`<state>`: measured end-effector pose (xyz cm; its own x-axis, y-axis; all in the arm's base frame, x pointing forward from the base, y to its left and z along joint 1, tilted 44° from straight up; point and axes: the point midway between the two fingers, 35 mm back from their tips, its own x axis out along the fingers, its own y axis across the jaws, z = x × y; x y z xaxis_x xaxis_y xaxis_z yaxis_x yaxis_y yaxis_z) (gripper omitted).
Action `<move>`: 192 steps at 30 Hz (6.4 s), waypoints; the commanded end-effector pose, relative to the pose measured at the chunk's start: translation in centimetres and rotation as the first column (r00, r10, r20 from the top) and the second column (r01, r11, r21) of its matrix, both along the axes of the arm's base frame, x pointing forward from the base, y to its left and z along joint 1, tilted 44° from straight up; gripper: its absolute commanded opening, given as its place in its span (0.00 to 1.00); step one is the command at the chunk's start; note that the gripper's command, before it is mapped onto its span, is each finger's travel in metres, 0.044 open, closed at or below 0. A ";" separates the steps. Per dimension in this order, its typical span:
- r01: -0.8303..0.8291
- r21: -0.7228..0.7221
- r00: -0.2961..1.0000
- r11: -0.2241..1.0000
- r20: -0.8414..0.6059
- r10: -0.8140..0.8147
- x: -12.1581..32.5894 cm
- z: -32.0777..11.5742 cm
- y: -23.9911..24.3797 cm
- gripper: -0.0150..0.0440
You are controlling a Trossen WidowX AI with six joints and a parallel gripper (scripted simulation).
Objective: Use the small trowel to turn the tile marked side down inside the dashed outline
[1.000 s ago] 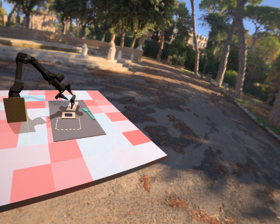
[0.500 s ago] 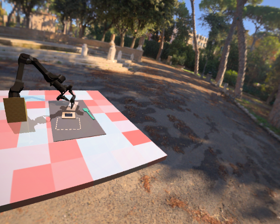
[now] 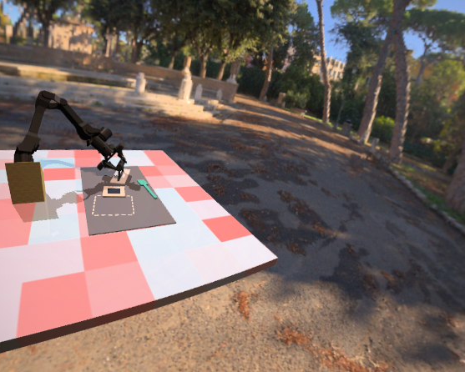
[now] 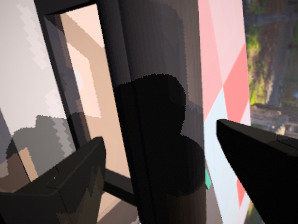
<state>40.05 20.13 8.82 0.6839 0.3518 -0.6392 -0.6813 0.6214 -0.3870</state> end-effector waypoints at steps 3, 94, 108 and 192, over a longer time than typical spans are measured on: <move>0.001 -0.007 1.000 1.000 0.001 -0.001 0.8 -0.8 0.3 0.76; -0.120 0.101 0.985 0.988 0.138 0.106 -1.7 -1.1 -5.1 0.25; -0.120 0.102 0.985 0.988 0.138 0.106 -1.8 -2.9 -3.6 0.25; -0.132 -0.010 0.983 0.991 0.124 0.133 -2.4 -8.6 -16.2 0.25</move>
<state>37.82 4.60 1.03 0.7048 0.4476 -0.5504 -0.7053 0.5259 -0.4754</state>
